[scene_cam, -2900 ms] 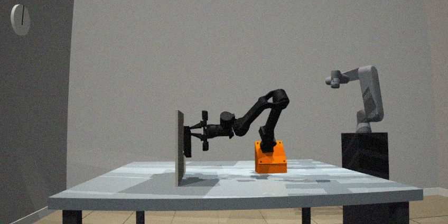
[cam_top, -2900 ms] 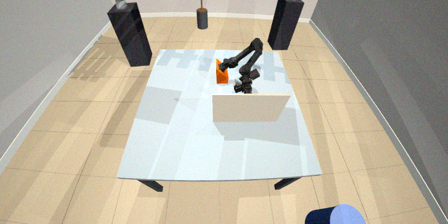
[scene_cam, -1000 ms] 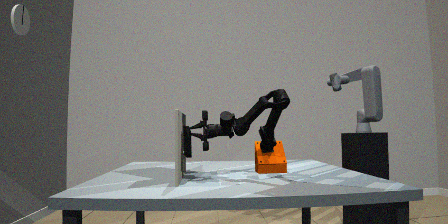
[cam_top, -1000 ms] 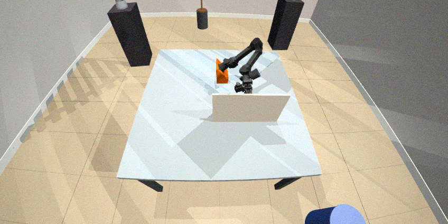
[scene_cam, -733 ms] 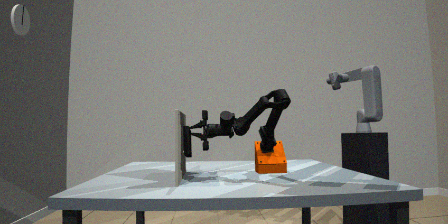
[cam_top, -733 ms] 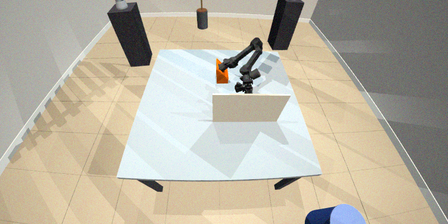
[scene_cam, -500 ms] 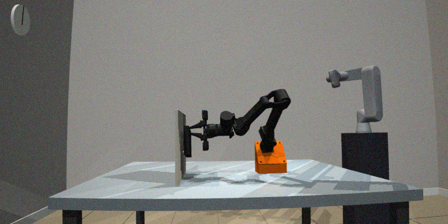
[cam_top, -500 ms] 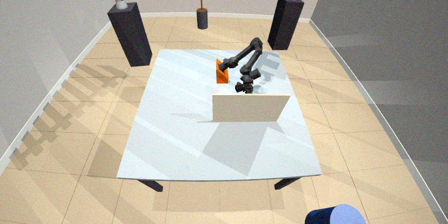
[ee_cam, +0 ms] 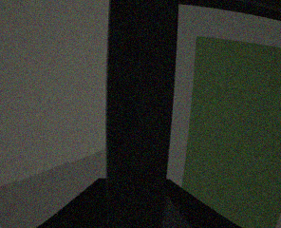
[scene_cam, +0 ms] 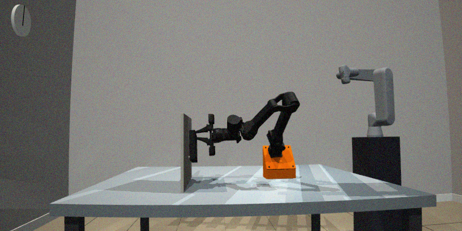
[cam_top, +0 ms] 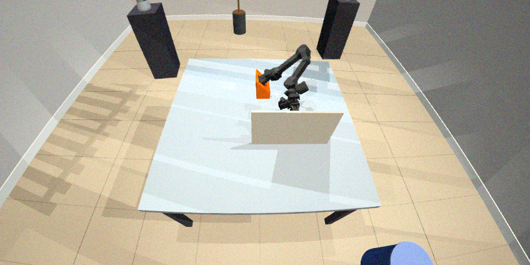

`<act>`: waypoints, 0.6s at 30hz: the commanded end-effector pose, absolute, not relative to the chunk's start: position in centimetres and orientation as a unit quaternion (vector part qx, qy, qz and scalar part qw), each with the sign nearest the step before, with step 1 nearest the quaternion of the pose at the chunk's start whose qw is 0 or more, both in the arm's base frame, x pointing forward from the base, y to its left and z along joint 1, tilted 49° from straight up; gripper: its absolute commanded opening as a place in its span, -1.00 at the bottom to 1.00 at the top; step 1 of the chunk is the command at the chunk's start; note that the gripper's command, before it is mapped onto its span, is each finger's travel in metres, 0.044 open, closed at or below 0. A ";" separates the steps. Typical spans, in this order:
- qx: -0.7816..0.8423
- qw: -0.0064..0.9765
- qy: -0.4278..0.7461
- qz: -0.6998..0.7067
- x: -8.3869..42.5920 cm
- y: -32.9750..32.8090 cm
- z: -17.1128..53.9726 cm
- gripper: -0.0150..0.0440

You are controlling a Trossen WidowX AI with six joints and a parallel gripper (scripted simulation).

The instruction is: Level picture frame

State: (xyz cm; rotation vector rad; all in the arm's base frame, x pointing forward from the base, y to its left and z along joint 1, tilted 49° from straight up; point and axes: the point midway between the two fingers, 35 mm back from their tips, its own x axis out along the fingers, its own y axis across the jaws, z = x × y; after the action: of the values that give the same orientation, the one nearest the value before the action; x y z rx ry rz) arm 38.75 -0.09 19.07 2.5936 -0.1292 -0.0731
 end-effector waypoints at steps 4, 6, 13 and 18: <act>0.961 0.269 -0.057 -0.025 38.8 -0.3 19.2 -0.49; 0.961 0.269 -0.057 -0.025 38.8 -0.2 19.1 -0.49; 0.961 0.269 -0.057 -0.026 38.8 -0.1 19.0 -0.49; 0.962 0.269 -0.050 -0.027 38.8 0.1 18.9 -0.49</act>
State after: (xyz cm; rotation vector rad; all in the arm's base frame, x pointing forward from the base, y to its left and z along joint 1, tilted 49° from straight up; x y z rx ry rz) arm 38.81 0.13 18.91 2.5931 -0.1371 -0.0729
